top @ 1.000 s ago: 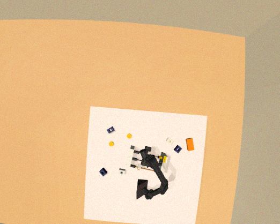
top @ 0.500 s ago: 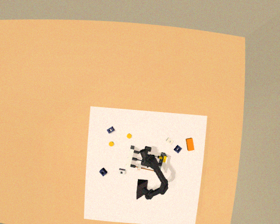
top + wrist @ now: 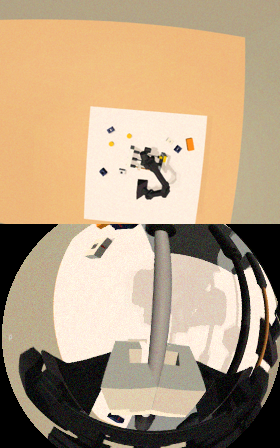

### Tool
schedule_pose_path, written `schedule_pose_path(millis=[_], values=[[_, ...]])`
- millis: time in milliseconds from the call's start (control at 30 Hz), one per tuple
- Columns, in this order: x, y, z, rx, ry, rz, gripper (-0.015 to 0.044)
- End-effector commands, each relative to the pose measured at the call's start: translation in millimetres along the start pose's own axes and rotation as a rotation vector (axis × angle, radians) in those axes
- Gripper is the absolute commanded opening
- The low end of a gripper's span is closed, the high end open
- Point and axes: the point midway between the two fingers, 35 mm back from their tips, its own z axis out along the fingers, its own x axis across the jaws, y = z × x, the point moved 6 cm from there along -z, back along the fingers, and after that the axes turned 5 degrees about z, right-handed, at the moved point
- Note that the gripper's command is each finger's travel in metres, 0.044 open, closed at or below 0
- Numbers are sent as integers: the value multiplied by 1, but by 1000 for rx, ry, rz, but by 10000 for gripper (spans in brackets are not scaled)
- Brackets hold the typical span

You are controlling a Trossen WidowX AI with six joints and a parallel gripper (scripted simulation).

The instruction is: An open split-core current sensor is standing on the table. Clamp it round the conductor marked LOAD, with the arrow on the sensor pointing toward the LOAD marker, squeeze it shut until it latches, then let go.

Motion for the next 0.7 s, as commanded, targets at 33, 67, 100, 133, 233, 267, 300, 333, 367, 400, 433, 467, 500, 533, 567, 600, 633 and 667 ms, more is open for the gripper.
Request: schedule_pose_path(millis=[33, 67, 100, 133, 233, 267, 300, 333, 367, 400, 433, 467, 500, 533, 567, 600, 633, 667], values=[[-4, 0, -15, 10, 92, -7, 0], [-4, 0, -15, 10, 92, -7, 0], [-4, 0, -15, 10, 92, -7, 0], [-4, 0, -15, 10, 92, -7, 0], [-4, 0, -15, 10, 92, -7, 0], [-4, 0, -15, 10, 92, -7, 0], [-4, 0, -15, 10, 92, -7, 0], [-4, 0, -15, 10, 92, -7, 0], [-4, 0, -15, 10, 92, -7, 0], [-4, 0, -15, 10, 92, -7, 0], [-4, 0, -15, 10, 92, -7, 0], [-4, 0, -15, 10, 92, -7, 0], [-4, 0, -15, 10, 92, -7, 0], [-4, 0, -15, 10, 92, -7, 0], [-4, 0, -15, 10, 92, -7, 0], [-4, -1, -11, 7, 82, -8, 0], [-4, -1, -11, 7, 82, -8, 0], [-4, -1, -11, 7, 82, -8, 0]])
